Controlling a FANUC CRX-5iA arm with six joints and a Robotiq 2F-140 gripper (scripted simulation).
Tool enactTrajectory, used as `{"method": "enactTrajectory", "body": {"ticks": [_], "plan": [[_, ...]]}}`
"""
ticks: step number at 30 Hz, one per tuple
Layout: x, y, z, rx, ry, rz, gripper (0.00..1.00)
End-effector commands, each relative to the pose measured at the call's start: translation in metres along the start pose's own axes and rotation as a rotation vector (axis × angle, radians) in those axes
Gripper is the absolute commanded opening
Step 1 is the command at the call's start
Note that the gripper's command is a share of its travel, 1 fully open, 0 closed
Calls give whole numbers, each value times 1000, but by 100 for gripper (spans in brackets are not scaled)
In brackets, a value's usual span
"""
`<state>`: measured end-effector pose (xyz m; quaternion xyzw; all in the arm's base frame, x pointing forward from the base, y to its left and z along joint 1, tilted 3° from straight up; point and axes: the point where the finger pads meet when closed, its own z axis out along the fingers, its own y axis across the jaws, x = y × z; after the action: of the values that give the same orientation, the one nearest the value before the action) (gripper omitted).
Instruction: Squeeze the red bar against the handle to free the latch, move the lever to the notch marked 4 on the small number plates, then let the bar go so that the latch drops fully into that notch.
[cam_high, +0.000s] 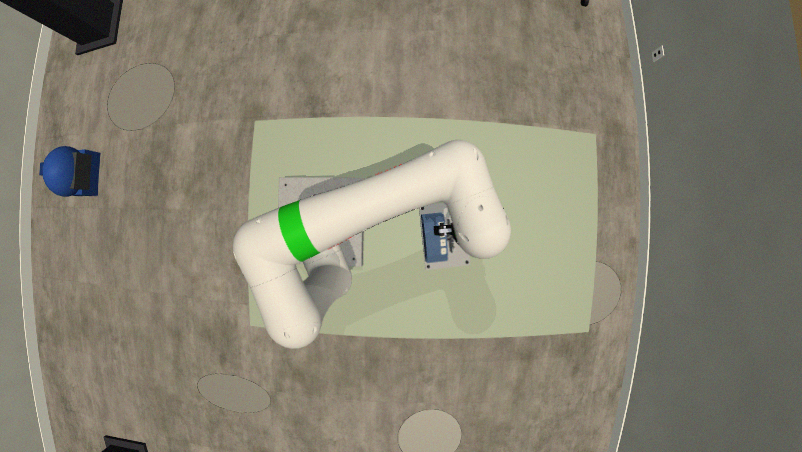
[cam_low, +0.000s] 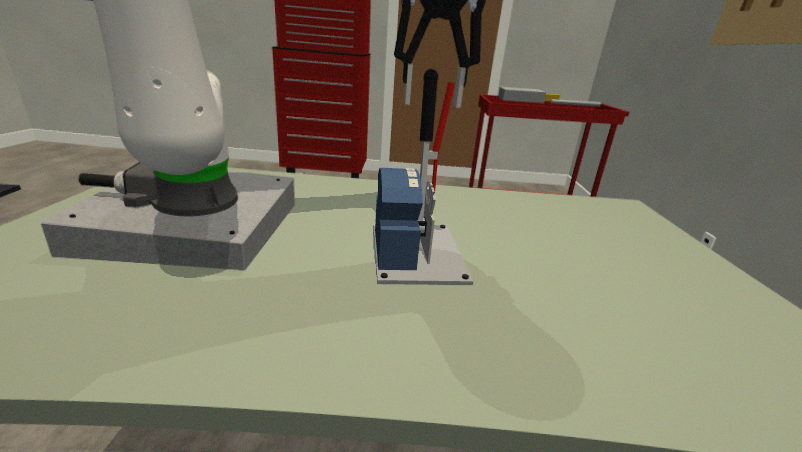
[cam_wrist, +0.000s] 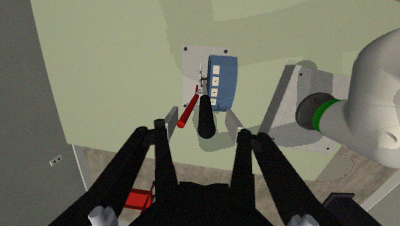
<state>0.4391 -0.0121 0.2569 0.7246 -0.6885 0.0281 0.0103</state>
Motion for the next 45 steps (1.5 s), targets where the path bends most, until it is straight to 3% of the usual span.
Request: {"method": "enactTrajectory", "body": {"ticks": [1,20,21,45], "plan": [[0,0,0,0,0,0,57],[0,0,0,0,0,0,57],[0,0,0,0,0,0,0],[0,0,0,0,0,0,0]]}}
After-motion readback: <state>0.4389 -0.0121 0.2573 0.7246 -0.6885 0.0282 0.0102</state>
